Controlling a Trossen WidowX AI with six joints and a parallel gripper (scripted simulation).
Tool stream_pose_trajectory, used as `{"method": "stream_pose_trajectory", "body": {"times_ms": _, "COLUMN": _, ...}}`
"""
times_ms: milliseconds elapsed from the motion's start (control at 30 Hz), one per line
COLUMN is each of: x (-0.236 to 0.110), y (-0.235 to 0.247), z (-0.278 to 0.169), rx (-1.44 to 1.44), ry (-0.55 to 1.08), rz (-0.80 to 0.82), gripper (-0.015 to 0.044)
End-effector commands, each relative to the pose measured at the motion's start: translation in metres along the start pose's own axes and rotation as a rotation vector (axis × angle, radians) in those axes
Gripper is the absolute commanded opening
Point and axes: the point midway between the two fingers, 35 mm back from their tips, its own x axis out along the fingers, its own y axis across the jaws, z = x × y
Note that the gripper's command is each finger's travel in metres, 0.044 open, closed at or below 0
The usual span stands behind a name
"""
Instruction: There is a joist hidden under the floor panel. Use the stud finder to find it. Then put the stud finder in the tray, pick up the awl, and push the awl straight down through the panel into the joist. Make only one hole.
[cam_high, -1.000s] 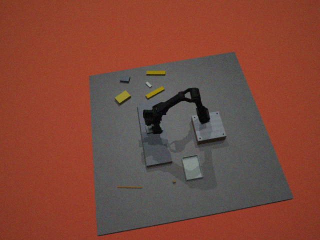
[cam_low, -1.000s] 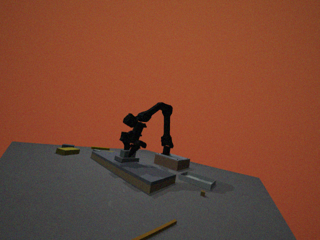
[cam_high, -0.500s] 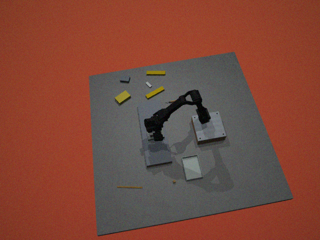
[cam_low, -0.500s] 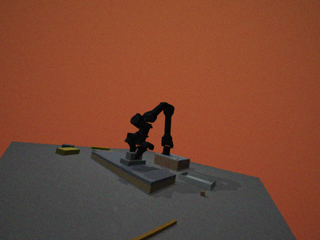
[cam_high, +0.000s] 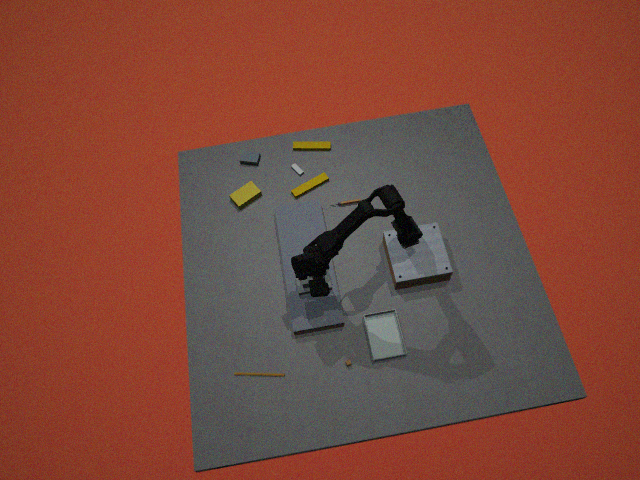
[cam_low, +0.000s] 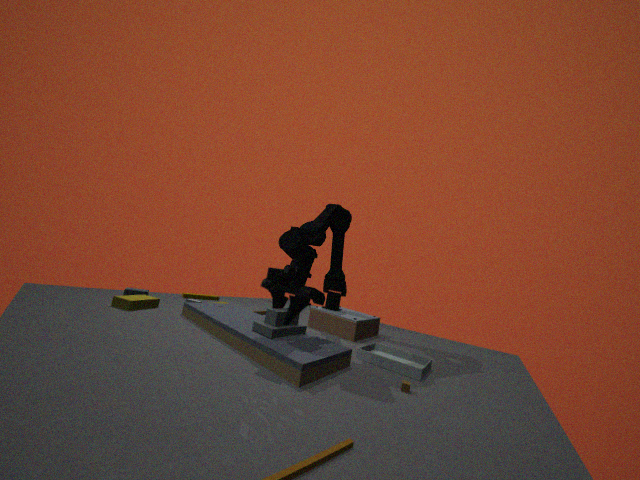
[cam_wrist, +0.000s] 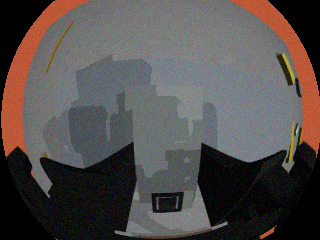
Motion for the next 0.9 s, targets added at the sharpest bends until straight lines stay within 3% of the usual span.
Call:
{"method": "stream_pose_trajectory", "body": {"times_ms": 0, "x": 0.000, "y": 0.018, "z": -0.001, "rx": 0.000, "ry": 0.003, "rz": 0.001, "gripper": 0.0000}}
{"method": "stream_pose_trajectory", "body": {"times_ms": 867, "x": -0.001, "y": 0.106, "z": 0.000, "rx": 0.002, "ry": 0.003, "rz": 0.008, "gripper": 0.0000}}
